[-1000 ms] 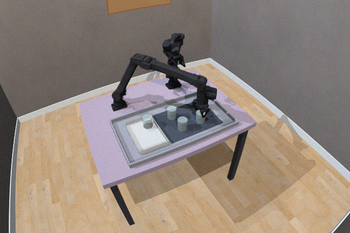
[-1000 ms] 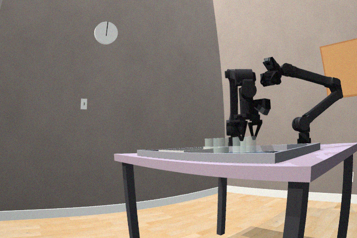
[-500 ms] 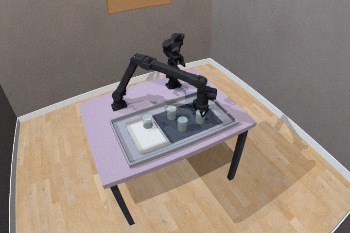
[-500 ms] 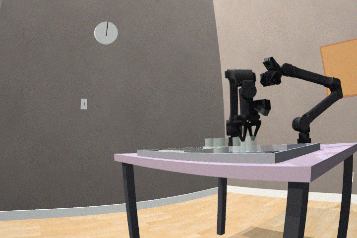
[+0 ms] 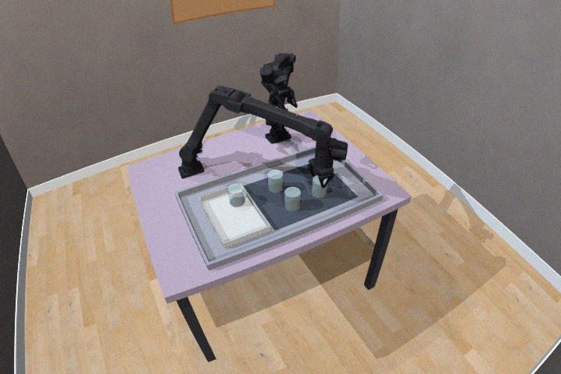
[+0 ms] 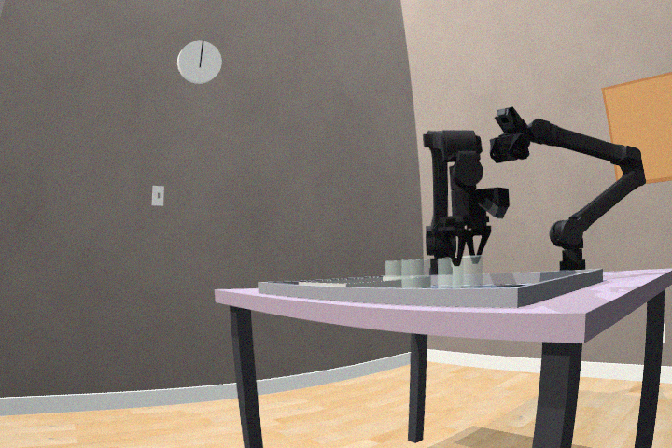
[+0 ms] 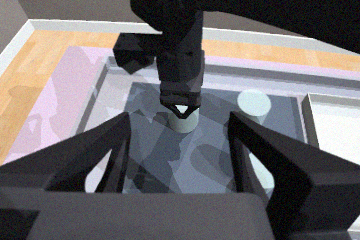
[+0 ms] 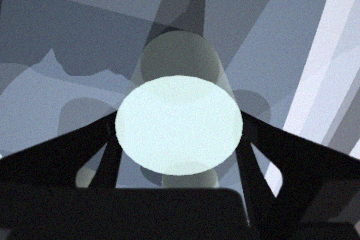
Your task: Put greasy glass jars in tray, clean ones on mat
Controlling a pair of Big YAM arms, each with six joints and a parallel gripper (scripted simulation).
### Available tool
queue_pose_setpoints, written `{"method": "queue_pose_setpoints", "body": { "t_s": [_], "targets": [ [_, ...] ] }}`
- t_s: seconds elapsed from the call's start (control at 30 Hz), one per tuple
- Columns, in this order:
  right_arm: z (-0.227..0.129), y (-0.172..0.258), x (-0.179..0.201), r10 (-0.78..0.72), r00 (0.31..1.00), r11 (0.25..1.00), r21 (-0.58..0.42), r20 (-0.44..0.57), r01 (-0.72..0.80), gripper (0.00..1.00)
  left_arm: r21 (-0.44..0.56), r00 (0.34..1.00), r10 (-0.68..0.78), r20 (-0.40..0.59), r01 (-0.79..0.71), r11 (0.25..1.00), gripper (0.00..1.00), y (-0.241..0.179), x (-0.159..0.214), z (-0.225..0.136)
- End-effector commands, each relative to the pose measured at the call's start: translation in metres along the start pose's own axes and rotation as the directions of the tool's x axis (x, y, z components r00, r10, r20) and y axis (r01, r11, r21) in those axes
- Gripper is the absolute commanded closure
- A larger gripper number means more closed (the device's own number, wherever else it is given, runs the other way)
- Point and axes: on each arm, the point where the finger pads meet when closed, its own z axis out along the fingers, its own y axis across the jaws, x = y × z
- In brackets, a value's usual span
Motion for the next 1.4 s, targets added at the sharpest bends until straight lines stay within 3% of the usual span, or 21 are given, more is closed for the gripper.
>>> {"method": "queue_pose_setpoints", "body": {
  "t_s": [0.0,0.07,0.13,0.6,0.67,1.1,1.37],
  "targets": [
    [-0.091,-0.013,-0.013,0.006,0.997,0.998,0.068,0.074,-0.011,0.37,0.01,0.999,-0.029,0.022,0.028,1.0,0.4,-0.002,-0.014,-0.005],
    [-0.102,-0.012,-0.012,0.006,0.997,0.998,0.068,0.074,-0.011,0.37,0.01,0.999,-0.029,0.022,0.028,1.0,0.4,-0.002,-0.014,-0.005],
    [-0.092,-0.008,-0.008,0.007,0.998,0.998,0.054,0.059,-0.011,0.37,0.01,0.999,-0.029,0.022,0.028,1.0,0.4,-0.002,-0.014,-0.005],
    [-0.153,-0.007,-0.007,0.007,0.998,0.998,0.063,0.069,-0.011,0.37,0.01,0.999,-0.029,0.022,0.028,1.0,0.4,-0.002,-0.014,-0.005],
    [-0.136,-0.005,-0.005,0.008,0.999,0.999,0.041,0.046,-0.01,0.37,0.01,0.999,-0.029,0.022,0.028,1.0,0.4,-0.002,-0.014,-0.005],
    [-0.147,-0.004,-0.004,0.007,0.998,0.998,0.057,0.062,-0.011,0.37,0.01,0.999,-0.029,0.022,0.028,1.0,0.4,-0.002,-0.014,-0.005],
    [-0.187,-0.002,-0.002,0.006,0.997,0.997,0.074,0.08,-0.012,0.37,0.0,0.997,-0.015,0.074,0.015,1.0,0.4,-0.002,-0.028,-0.005]
  ]
}}
